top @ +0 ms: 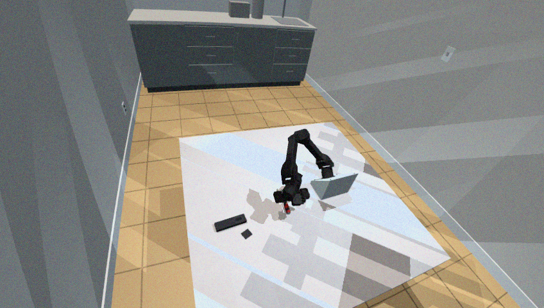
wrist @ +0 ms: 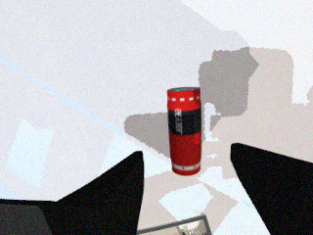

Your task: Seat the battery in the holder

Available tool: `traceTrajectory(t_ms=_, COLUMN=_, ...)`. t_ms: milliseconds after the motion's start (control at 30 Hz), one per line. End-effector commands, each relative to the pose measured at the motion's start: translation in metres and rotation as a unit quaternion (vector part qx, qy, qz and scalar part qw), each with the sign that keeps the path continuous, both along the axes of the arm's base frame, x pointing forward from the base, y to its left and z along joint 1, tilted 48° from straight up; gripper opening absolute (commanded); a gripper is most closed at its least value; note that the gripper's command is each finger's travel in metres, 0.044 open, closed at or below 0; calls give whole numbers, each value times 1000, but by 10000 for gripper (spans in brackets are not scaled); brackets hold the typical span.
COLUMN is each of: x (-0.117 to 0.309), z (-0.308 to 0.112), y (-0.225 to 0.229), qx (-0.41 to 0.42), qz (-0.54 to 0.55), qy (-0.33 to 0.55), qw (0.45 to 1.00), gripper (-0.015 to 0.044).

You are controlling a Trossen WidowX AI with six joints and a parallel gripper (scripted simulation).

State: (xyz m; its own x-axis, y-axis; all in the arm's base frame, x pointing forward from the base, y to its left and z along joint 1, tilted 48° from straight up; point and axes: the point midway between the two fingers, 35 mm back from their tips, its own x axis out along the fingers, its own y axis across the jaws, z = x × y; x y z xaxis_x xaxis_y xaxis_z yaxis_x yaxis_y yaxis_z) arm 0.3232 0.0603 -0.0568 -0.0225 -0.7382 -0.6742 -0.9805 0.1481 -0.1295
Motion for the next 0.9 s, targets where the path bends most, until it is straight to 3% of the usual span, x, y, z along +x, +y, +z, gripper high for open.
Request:
traceTrajectory(t_ms=0, x=4, z=1, y=0, qx=0, qz=4, qy=-3, qw=1000, gripper=242)
traceTrajectory(t_ms=867, x=3, z=-27, y=-31, qx=-1, qz=4, qy=-3, qw=1000, gripper=242)
